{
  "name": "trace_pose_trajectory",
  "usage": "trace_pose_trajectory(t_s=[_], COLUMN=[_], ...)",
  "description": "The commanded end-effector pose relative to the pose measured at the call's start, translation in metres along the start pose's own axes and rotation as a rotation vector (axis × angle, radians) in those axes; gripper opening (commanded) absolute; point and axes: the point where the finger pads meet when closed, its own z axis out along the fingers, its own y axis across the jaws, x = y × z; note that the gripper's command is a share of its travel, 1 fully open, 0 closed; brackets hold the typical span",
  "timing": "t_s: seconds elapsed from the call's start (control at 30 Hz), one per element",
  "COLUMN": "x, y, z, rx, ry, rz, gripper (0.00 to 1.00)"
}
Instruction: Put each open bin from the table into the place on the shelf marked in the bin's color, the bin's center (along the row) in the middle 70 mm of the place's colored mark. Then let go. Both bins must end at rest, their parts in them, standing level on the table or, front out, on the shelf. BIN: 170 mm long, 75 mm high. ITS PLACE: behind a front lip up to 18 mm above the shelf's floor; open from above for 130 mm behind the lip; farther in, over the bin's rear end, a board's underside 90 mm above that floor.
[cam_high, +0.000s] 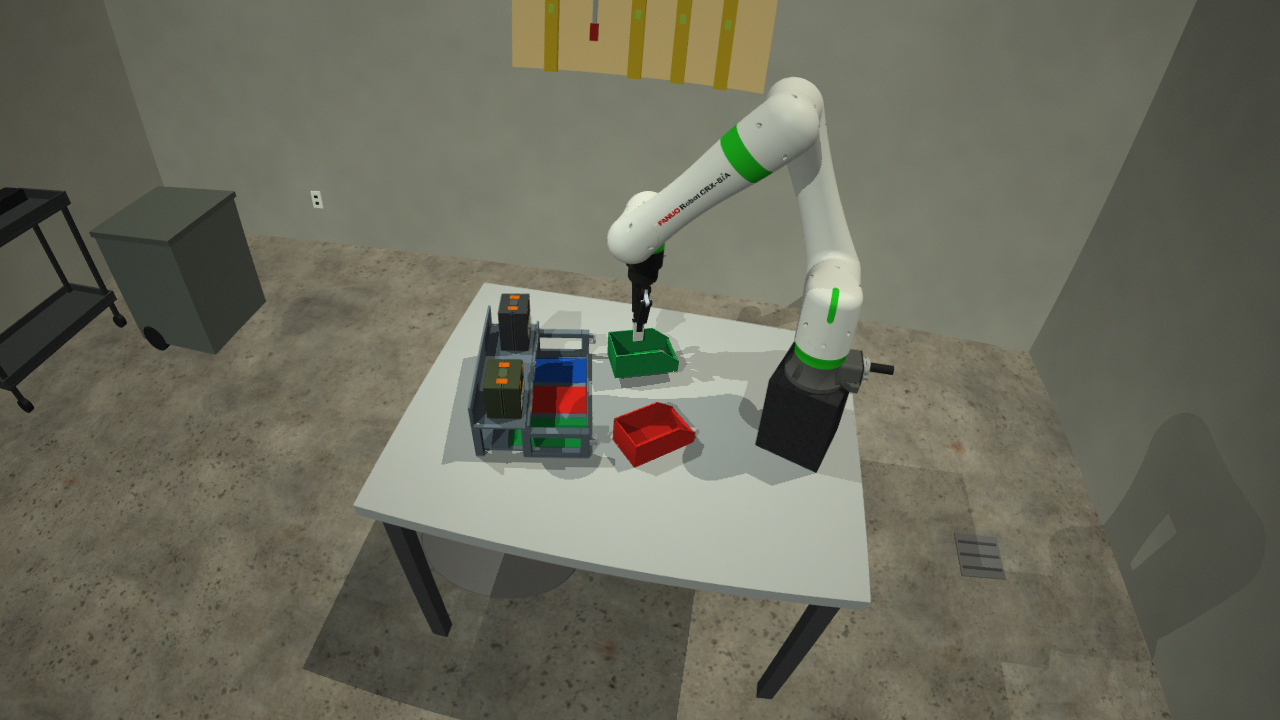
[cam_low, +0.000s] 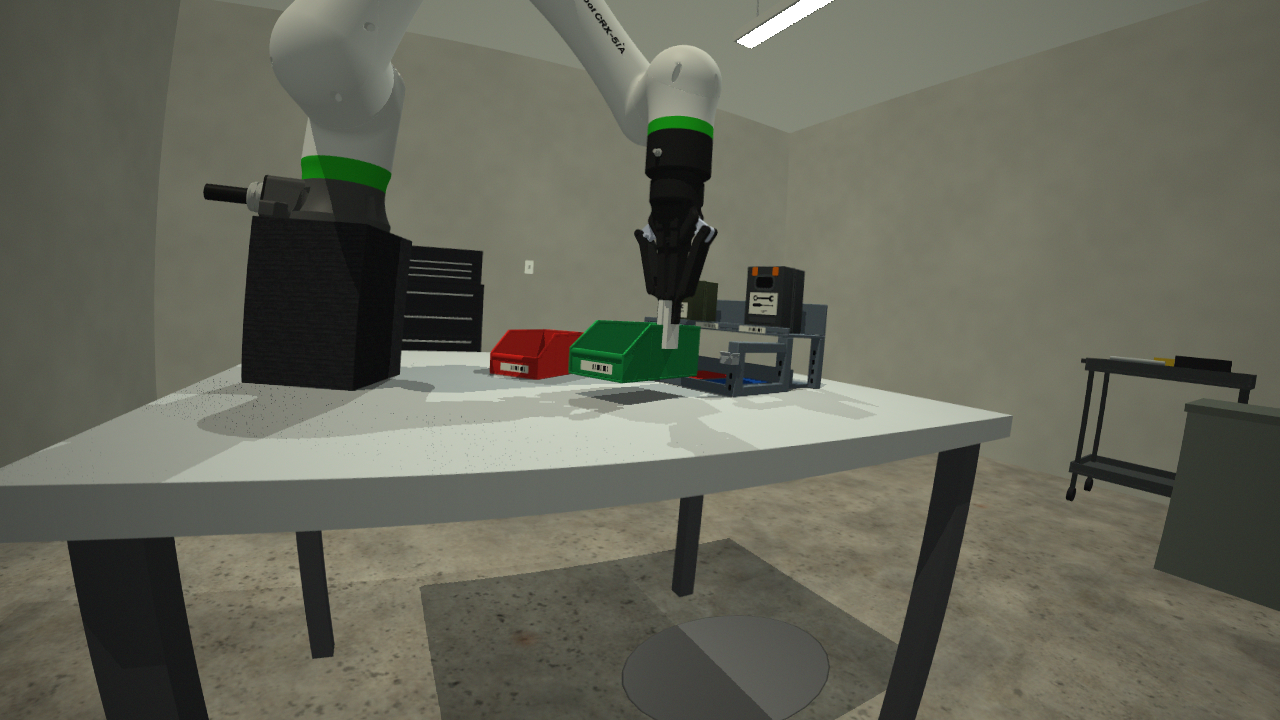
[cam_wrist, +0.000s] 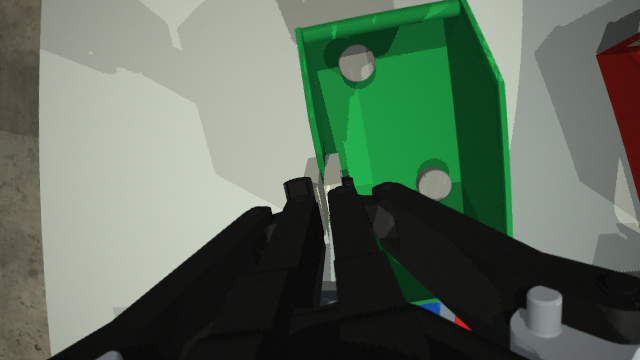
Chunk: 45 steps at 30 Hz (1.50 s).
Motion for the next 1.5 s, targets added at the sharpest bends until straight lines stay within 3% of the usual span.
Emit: trace_pose_trajectory(t_s=[0.0,1.47], x=[-0.0004,-0.0076], y=[-0.0005,-0.0099], z=[-0.0001,-0.0003], rx=[0.001,0.001], ry=[0.000,0.000], rz=[0.007,0.175], gripper=[0.00,0.00])
